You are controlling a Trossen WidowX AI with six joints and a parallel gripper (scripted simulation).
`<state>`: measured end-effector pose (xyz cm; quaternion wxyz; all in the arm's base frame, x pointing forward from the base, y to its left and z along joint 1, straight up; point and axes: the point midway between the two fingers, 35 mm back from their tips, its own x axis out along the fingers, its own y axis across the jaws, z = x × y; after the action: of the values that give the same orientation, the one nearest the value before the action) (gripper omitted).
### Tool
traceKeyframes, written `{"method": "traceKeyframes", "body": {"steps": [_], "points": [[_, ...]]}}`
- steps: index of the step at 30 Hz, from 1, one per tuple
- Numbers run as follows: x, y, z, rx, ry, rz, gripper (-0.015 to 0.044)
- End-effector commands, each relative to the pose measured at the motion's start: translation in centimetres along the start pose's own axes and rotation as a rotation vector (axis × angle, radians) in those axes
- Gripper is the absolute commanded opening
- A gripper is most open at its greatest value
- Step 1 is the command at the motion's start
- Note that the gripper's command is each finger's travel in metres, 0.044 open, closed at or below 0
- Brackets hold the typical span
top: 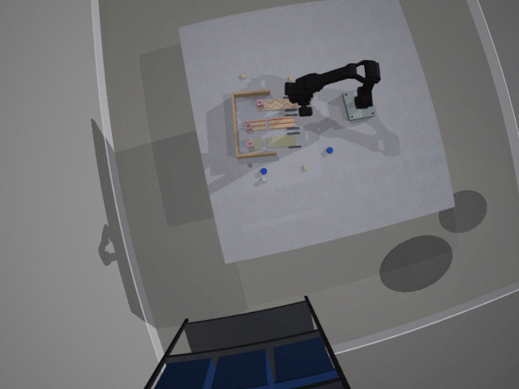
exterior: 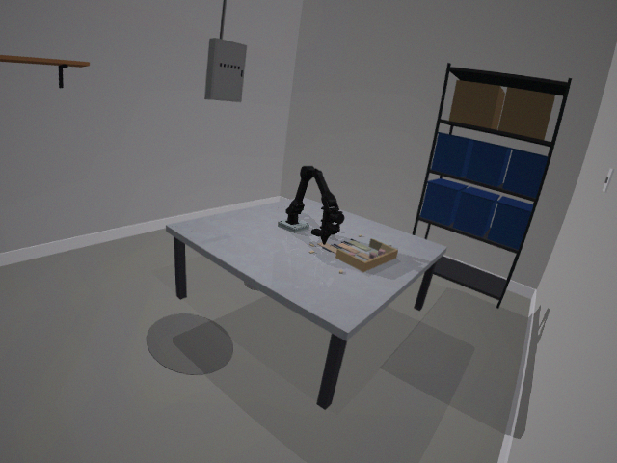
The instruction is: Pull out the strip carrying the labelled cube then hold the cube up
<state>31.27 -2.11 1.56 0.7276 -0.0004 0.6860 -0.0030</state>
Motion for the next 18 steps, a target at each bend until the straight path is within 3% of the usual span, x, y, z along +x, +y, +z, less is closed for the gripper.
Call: {"method": "traceKeyframes", "body": {"steps": [1, 18], "points": [[0.6, 0.1, -1.4, -0.005, 0.029, 0.004, 0.0], [0.6, 0.0, -4.0, -0.005, 0.031, 0.004, 0.0]]}}
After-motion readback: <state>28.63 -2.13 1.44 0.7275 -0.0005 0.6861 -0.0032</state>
